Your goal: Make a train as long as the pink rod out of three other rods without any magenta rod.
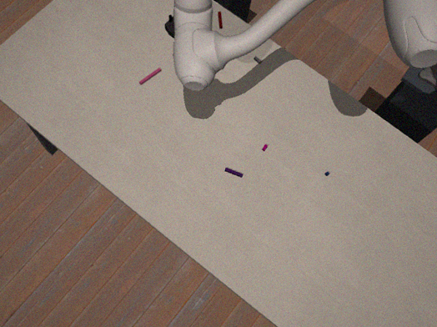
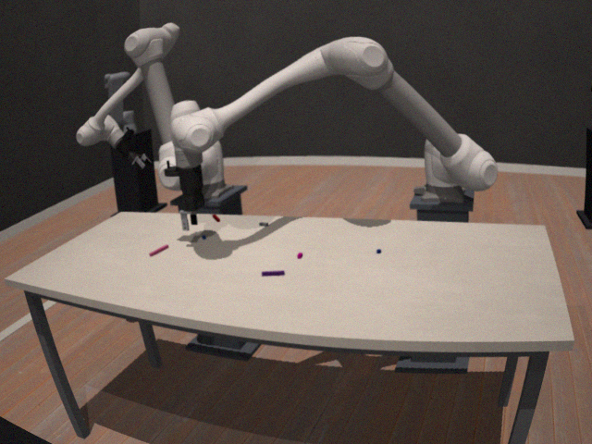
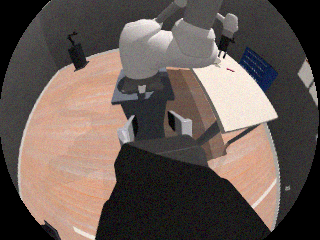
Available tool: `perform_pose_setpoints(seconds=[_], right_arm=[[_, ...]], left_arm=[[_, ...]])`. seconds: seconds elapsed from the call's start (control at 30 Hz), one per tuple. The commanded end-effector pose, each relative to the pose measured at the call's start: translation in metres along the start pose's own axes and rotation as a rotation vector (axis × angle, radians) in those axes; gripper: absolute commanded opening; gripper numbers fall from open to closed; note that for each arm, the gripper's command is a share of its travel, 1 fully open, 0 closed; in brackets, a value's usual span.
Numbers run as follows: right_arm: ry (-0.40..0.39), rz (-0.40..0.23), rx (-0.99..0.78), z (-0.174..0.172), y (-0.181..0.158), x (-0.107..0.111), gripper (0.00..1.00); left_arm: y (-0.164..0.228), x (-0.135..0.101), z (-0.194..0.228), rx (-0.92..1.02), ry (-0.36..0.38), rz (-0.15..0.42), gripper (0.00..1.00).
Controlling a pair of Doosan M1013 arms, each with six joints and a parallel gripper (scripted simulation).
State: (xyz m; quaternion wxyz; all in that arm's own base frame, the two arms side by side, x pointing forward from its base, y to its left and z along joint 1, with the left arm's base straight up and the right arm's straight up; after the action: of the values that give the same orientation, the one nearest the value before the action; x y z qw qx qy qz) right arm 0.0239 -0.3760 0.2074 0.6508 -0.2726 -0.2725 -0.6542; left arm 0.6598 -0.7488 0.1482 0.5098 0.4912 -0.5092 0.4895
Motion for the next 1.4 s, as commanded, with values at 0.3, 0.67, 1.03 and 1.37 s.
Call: perform_pose_setpoints(seconds=[0.3,0.67,1.03,1.37], right_arm=[[0.006,-0.013,0.003,0.003,0.0,-0.001,1.0],[0.006,-0.013,0.003,0.003,0.0,-0.001,1.0],[0.006,-0.013,0.003,0.003,0.0,-0.001,1.0],[0.006,-0.013,0.003,0.003,0.0,-0.001,1.0]], left_arm=[[-0.003,0.004,0.001,0.008,0.003,0.005,1.0],[-0.003,0.004,0.001,0.008,0.003,0.005,1.0],[-0.013,0.005,-0.022,0.112,0.004,0.006,1.0],[-0.044,0.011,-0.109,0.526,0.005,0.005,1.0]])
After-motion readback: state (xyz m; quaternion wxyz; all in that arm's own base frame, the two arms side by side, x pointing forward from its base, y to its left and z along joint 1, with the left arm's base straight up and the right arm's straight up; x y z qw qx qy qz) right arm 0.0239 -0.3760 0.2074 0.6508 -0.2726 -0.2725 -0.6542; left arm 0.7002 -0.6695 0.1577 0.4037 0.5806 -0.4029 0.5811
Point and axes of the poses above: on each arm, the point where the finger pads meet when closed, its own x axis back along the fingers, its own y axis across the jaws, z = x × y, the point moved 7 cm from there along x, back along the fingers, and after that the axes turned 2 degrees about -x, right-handed, at the moved point
